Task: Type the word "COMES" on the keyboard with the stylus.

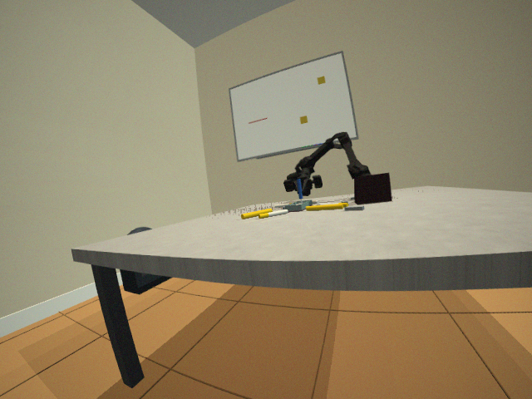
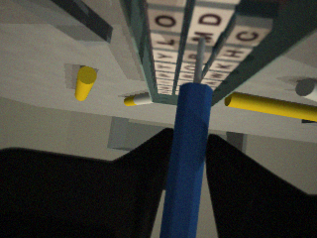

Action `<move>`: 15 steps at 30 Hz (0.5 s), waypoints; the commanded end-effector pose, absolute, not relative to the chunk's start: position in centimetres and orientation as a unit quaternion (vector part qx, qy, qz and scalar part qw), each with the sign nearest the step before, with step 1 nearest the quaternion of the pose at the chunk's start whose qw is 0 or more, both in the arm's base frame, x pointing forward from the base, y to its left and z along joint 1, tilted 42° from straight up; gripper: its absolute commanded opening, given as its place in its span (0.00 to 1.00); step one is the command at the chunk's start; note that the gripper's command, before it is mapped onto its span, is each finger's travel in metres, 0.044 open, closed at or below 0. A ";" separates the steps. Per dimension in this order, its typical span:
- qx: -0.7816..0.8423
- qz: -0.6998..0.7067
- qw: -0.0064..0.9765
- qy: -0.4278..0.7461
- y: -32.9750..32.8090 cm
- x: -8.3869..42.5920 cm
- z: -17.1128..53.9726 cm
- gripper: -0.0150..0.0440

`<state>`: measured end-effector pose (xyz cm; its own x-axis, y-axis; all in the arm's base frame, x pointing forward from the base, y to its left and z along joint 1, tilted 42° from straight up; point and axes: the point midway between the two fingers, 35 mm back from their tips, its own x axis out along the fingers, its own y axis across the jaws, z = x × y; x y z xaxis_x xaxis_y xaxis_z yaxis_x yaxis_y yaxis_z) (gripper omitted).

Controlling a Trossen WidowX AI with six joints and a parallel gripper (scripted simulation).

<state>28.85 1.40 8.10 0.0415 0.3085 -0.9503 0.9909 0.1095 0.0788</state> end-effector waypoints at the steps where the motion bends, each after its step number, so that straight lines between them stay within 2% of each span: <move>1: 0.556 -0.367 0.461 0.586 1.4 28.9 8.0 0.39; 15: 0.556 -0.367 0.461 0.586 3.2 28.6 10.0 0.39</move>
<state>28.70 2.04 8.64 0.0361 0.3078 -0.9508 0.9914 0.1090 0.0730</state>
